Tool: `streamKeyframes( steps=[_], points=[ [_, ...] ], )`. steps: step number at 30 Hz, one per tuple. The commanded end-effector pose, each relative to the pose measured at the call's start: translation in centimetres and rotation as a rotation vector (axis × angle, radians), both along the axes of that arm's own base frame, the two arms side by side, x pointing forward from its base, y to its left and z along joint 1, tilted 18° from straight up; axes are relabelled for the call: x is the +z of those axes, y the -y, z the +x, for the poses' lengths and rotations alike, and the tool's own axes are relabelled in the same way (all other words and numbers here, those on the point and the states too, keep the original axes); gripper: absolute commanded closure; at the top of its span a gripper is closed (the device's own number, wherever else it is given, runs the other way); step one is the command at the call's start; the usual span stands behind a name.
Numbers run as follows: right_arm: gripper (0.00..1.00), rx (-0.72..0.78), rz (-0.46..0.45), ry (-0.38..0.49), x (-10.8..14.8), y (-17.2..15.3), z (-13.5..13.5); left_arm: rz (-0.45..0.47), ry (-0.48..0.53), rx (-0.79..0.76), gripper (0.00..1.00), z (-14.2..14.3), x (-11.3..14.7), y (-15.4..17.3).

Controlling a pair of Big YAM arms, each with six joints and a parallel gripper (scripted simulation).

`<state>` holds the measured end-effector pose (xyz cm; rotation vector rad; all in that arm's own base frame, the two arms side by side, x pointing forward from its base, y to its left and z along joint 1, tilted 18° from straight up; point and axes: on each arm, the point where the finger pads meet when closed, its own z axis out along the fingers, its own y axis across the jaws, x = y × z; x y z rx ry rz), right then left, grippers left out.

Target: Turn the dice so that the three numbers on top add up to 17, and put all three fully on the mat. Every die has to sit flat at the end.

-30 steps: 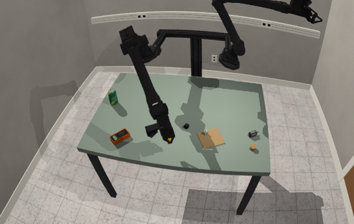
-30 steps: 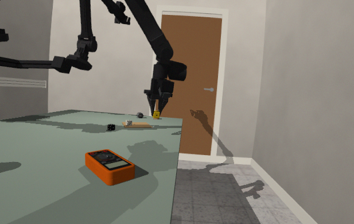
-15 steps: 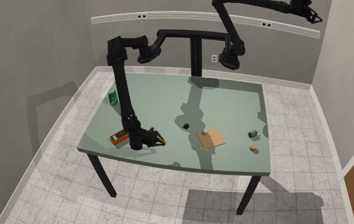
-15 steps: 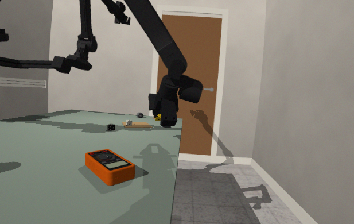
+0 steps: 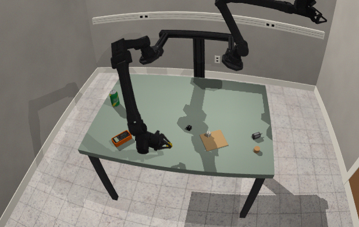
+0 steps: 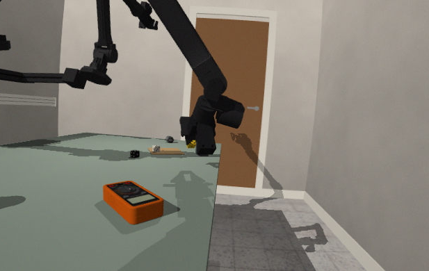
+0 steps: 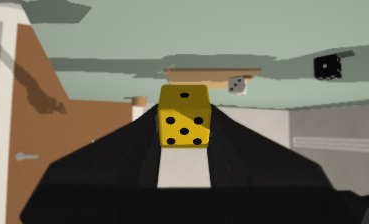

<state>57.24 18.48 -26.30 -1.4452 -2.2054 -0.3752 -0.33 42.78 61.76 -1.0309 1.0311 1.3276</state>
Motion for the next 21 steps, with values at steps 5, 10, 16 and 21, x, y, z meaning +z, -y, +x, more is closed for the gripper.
streamKeyframes(
  steps=[5,10,16,21],
  points=[
    [0.8,0.001,0.007,0.033,-2.4,1.2,1.6,0.059,0.007,0.008,0.0,-0.4,2.1,1.6],
    [0.8,0.001,0.006,0.027,-4.1,1.8,1.6,0.059,0.007,0.008,0.0,-0.4,2.1,1.6],
    [0.8,0.001,0.006,0.027,-5.2,2.1,1.7,0.059,0.007,0.008,0.0,-0.4,2.1,1.6],
    [0.8,0.02,0.009,0.043,-4.6,1.0,2.2,0.059,0.007,0.008,0.0,-0.4,2.1,1.6]
  ],
)
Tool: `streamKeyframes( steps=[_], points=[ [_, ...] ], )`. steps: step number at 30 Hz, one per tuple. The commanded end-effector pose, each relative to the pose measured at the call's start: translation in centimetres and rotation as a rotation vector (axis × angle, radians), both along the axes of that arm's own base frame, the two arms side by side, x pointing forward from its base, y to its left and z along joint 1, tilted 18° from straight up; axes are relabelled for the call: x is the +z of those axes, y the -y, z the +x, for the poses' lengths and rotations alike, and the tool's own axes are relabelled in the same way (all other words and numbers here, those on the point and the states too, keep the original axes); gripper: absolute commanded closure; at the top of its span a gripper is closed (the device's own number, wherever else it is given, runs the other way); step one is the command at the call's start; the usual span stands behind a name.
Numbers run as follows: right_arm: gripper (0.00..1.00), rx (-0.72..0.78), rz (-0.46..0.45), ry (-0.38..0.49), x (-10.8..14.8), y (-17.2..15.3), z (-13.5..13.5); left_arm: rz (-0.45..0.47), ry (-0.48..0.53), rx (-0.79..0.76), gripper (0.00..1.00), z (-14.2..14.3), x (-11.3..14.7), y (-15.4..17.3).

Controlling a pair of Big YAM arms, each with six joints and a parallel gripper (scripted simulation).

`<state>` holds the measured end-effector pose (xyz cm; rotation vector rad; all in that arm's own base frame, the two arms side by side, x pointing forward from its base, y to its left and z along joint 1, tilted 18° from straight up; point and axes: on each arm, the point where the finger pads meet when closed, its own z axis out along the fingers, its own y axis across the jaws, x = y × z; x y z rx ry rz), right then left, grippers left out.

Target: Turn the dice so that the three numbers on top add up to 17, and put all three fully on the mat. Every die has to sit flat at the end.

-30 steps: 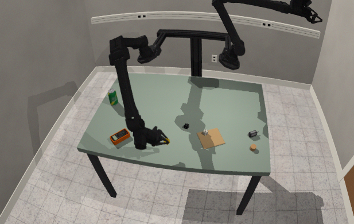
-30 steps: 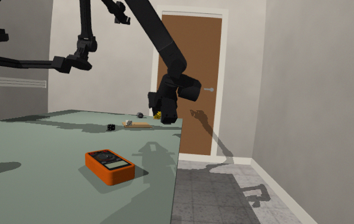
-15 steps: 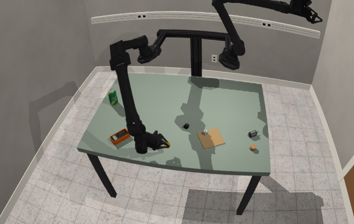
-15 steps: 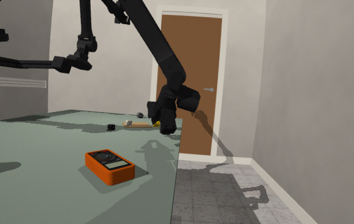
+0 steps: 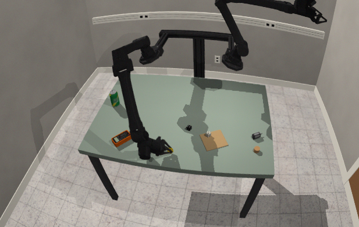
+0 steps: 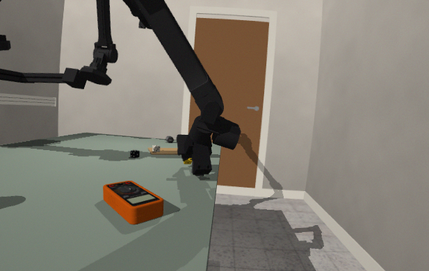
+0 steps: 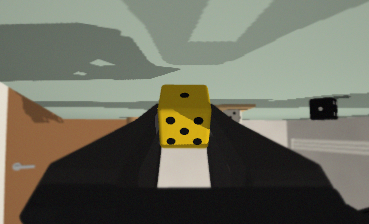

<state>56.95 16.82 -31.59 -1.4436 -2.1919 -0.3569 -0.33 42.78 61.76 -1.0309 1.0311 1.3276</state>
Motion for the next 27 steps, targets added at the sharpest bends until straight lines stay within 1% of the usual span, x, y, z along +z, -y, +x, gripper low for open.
streamKeyframes(
  steps=[1,4,5,6,10,19,24,27],
  points=[
    [0.8,0.018,0.011,0.055,0.3,-0.6,2.1,0.059,0.007,0.008,0.0,-0.4,2.1,1.6],
    [0.8,0.018,0.01,0.051,0.2,-0.5,2.0,0.059,0.007,0.008,0.0,-0.4,2.1,1.6],
    [0.8,0.018,0.008,0.036,-0.1,-0.4,1.2,0.059,0.007,0.008,0.0,-0.4,2.1,1.6],
    [0.8,0.018,0.008,0.033,-0.2,-0.4,1.0,0.059,0.007,0.008,0.0,-0.4,2.1,1.6],
    [0.8,0.018,0.009,0.04,0.2,-0.4,1.3,0.059,0.007,0.008,0.0,-0.4,2.1,1.6],
    [0.8,0.018,0.009,0.04,0.2,-0.4,1.3,0.059,0.007,0.008,0.0,-0.4,2.1,1.6],
    [0.8,0.017,0.009,0.038,-0.2,-0.3,1.3,0.059,0.007,0.008,0.0,-0.4,2.1,1.6],
    [0.8,0.014,0.01,0.05,-0.2,-0.2,2.0,0.059,0.007,0.008,0.0,-0.4,2.1,1.6]
  ],
)
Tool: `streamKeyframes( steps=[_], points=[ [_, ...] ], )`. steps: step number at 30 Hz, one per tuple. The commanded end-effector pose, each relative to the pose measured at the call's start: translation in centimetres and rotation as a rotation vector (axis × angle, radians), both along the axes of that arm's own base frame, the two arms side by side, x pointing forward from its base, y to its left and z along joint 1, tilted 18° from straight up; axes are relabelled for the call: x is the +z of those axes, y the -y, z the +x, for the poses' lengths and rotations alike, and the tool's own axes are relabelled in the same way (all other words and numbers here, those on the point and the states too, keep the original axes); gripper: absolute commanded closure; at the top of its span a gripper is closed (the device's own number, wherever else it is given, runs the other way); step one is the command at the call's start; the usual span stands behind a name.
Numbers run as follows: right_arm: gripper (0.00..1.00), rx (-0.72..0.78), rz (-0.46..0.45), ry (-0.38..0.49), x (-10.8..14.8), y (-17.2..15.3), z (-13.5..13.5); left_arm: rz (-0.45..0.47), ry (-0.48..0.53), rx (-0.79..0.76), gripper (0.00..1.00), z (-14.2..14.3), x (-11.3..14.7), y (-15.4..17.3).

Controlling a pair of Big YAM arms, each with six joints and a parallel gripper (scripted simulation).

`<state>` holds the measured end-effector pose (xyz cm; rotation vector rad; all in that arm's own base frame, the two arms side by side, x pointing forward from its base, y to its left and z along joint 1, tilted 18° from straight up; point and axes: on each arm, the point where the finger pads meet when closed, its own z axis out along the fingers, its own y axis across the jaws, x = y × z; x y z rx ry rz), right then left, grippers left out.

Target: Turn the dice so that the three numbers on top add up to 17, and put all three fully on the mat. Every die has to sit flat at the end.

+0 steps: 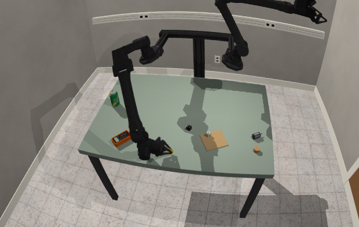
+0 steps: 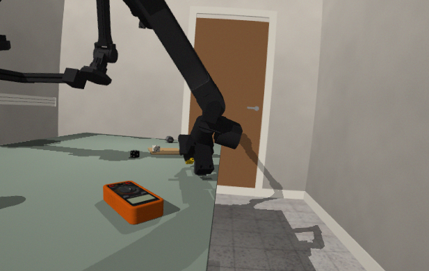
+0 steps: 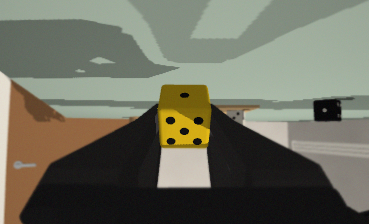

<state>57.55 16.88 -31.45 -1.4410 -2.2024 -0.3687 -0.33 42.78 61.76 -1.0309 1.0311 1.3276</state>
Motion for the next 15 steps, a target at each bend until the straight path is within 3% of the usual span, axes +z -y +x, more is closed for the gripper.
streamKeyframes(
  steps=[1,15],
  points=[
    [0.8,0.01,0.007,0.037,-0.45,-0.05,1.42,0.059,0.007,0.008,0.0,-0.39,2.14,1.63],
    [0.8,-0.002,0.006,0.034,-1.26,0.92,1.56,0.059,0.007,0.008,0.0,-0.39,2.14,1.63]
  ],
)
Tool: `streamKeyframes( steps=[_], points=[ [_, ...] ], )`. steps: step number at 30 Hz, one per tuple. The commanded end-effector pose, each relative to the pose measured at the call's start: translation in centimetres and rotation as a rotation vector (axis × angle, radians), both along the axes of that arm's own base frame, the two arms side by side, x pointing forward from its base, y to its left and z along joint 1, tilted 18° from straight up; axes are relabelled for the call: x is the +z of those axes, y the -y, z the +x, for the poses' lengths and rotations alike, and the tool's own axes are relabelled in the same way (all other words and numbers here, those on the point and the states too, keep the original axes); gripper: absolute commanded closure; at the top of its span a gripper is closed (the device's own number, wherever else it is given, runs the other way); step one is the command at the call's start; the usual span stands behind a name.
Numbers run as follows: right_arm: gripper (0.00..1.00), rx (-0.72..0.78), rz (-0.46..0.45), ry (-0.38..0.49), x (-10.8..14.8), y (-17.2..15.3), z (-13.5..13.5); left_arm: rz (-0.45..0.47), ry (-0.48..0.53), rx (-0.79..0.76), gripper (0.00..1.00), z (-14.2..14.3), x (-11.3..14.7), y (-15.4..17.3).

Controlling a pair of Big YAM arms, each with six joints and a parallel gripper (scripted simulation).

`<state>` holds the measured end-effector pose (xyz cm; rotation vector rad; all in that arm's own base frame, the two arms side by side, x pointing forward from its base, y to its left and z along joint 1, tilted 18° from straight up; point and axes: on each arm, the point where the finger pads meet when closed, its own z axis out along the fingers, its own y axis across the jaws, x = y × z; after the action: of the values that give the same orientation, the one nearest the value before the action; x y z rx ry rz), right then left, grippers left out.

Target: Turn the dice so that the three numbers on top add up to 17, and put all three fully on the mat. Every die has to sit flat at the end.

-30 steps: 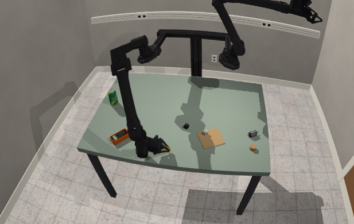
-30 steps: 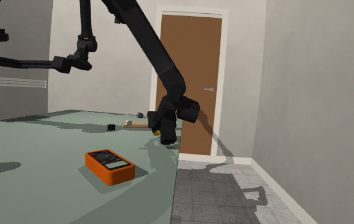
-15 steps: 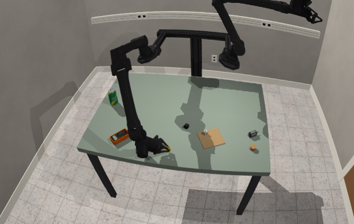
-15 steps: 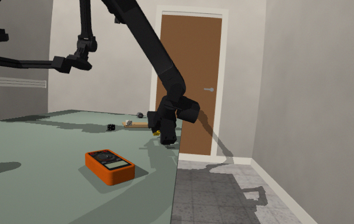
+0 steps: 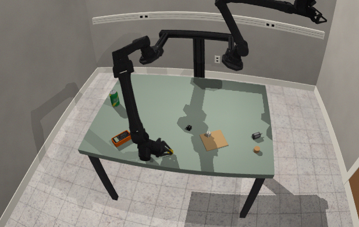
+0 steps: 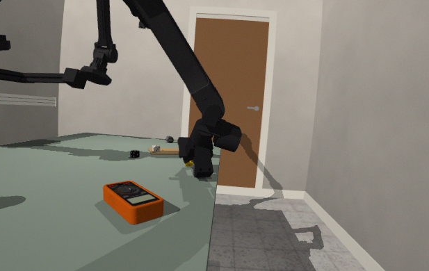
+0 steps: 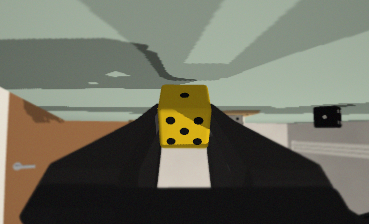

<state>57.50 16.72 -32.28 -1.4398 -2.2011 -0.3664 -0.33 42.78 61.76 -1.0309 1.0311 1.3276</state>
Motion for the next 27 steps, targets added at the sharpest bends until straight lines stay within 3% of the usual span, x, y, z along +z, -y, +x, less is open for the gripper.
streamKeyframes(
  steps=[1,6,7,19,27],
  points=[
    [0.8,0.0,0.006,0.036,-0.5,0.6,1.6,0.059,0.007,0.008,0.0,-0.4,2.1,1.6],
    [0.8,0.003,0.007,0.037,-0.5,0.5,1.6,0.059,0.007,0.008,0.0,-0.4,2.1,1.6],
    [0.8,0.002,0.009,0.056,0.6,0.4,2.5,0.059,0.007,0.008,0.0,-0.4,2.1,1.6],
    [0.8,0.002,0.008,0.049,0.3,0.5,2.1,0.059,0.007,0.008,0.0,-0.4,2.1,1.6],
    [0.72,0.002,0.008,0.049,0.3,0.5,2.1,0.059,0.007,0.008,0.0,-0.4,2.1,1.6]
  ],
)
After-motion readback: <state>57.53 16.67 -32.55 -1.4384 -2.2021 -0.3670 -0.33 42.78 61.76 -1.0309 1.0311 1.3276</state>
